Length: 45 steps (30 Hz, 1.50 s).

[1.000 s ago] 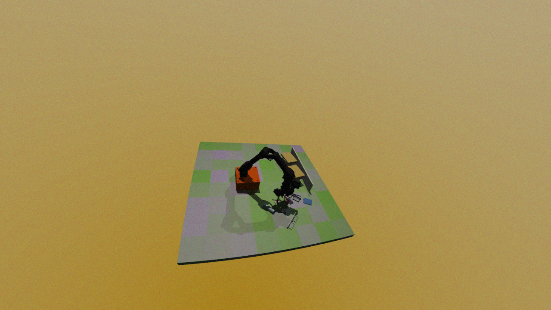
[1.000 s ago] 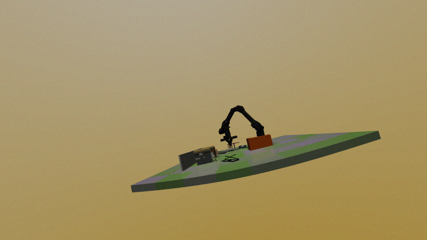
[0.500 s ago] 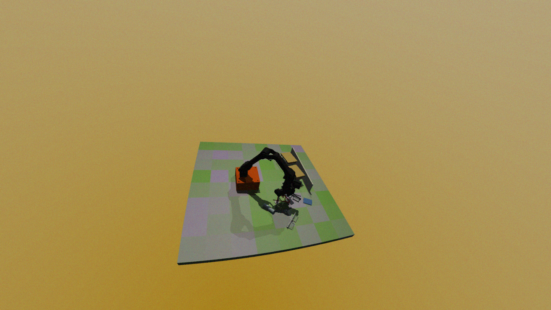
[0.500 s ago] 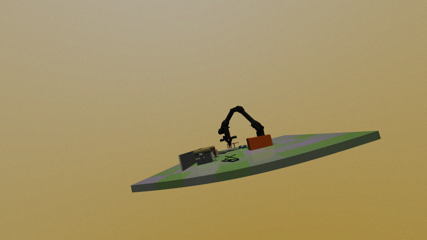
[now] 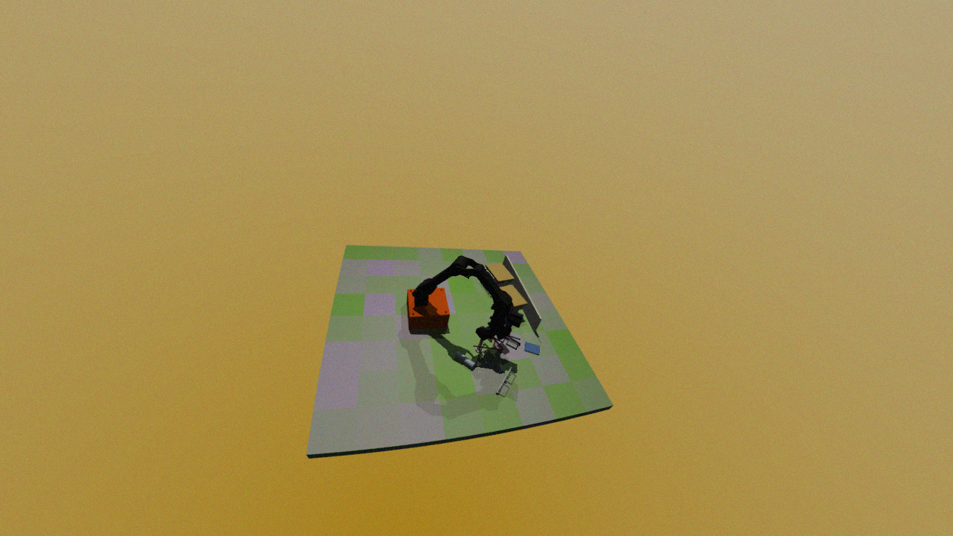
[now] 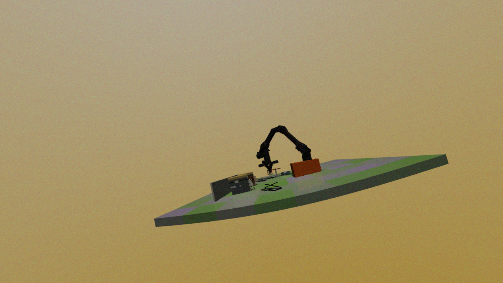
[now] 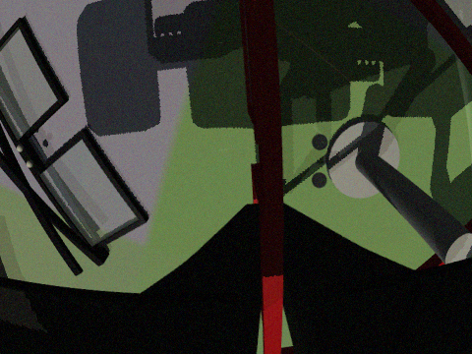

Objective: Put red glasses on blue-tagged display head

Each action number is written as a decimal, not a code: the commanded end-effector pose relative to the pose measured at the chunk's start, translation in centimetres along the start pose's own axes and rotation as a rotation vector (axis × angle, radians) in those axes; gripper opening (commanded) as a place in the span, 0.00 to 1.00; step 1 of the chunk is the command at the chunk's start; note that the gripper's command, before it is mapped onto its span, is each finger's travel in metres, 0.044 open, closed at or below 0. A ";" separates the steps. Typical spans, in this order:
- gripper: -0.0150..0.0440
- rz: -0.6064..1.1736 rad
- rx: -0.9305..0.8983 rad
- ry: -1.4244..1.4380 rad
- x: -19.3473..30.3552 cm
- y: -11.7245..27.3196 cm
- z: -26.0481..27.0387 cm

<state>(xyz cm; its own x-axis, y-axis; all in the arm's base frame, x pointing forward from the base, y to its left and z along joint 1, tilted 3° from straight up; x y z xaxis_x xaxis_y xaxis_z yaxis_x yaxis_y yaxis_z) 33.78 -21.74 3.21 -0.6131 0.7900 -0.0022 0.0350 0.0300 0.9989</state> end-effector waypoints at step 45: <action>0.25 -0.015 -0.003 -0.003 -2.1 0.4 0.7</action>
<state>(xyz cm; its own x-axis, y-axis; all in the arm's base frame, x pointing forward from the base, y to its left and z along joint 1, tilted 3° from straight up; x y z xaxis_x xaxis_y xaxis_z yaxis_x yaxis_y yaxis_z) 35.28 -22.68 3.23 -0.6124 0.7905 -0.0030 0.0344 0.0304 0.9989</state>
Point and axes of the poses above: the point midway between the two fingers, 35 mm back from their tips, its own y axis back along the fingers, its own z axis across the jaws, x = y × z, the point moved 4 cm from there along y, back along the fingers, and after that the axes turned 12 degrees about y, right-handed, at the moved point
